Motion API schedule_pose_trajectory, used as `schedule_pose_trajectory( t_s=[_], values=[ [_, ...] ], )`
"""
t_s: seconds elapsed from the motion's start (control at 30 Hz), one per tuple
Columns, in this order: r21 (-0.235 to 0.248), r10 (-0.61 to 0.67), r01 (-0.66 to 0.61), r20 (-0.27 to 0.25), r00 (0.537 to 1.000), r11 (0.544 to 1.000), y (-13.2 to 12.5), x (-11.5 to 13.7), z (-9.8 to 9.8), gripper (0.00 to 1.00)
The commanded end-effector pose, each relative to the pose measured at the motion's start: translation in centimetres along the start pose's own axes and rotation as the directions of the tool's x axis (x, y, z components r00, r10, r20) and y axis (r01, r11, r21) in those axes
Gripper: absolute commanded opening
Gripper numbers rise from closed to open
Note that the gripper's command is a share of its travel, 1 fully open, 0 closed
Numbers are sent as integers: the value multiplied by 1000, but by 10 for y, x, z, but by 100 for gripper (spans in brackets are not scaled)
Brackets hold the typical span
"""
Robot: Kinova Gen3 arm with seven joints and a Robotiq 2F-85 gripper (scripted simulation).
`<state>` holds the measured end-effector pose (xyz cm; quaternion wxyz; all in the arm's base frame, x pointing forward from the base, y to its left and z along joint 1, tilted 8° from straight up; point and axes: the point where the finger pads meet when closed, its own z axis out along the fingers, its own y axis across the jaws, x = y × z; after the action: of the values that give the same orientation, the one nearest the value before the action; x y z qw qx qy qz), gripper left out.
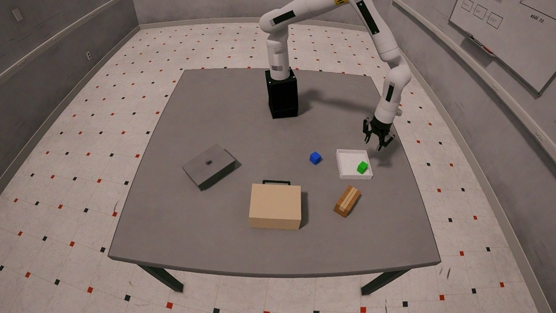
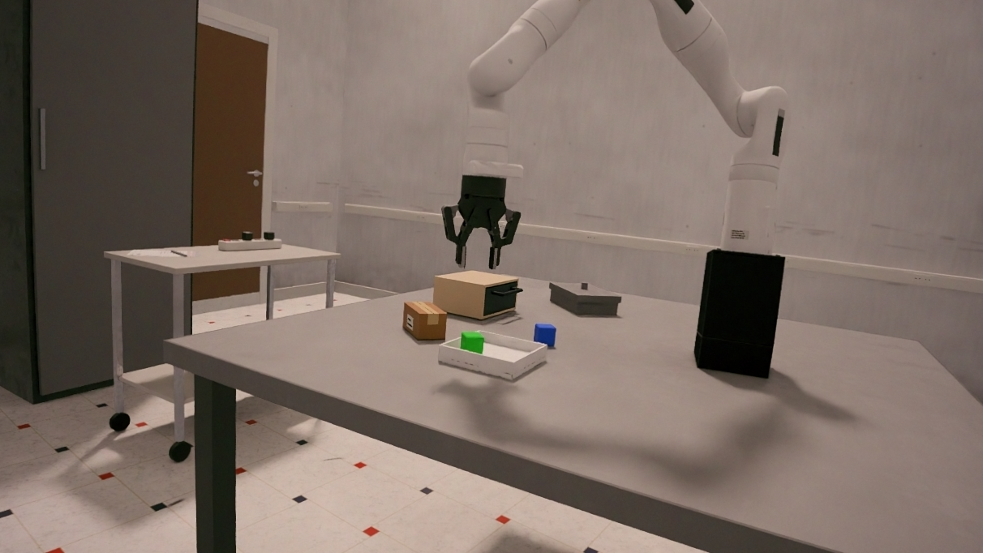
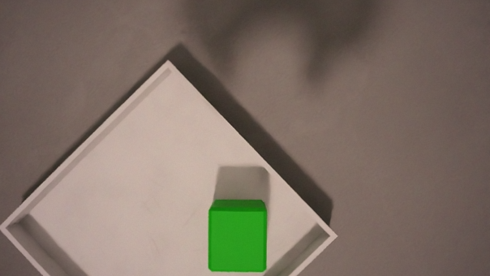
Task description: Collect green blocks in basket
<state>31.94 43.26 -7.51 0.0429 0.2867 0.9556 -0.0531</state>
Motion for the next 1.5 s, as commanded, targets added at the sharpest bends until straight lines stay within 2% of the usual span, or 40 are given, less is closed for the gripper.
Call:
schedule_pose_trajectory(
  t_s=[0.0, 0.57, 0.77, 0.9, 1.07, 1.13, 1.3, 1.47],
  values=[
    [-2, 0, 0, 0, 1000, 1000, 1, 0, -3, 58],
    [-2, 0, 0, -1, 1000, 1000, 1, -3, -6, 58],
    [-3, 0, 0, -3, 1000, 1000, -1, -19, -6, 58],
    [-5, -1, 1, -6, 1000, 1000, -4, -41, -6, 58],
    [-7, -1, 1, -10, 1000, 1000, -12, -82, -7, 58],
    [-7, -1, 1, -10, 1000, 1000, -12, -82, -7, 58],
    [-11, -2, 2, -15, 1000, 1000, -28, -137, -7, 58],
    [-16, -2, 2, -18, 1000, 1000, -55, -201, -7, 58]
  ],
)
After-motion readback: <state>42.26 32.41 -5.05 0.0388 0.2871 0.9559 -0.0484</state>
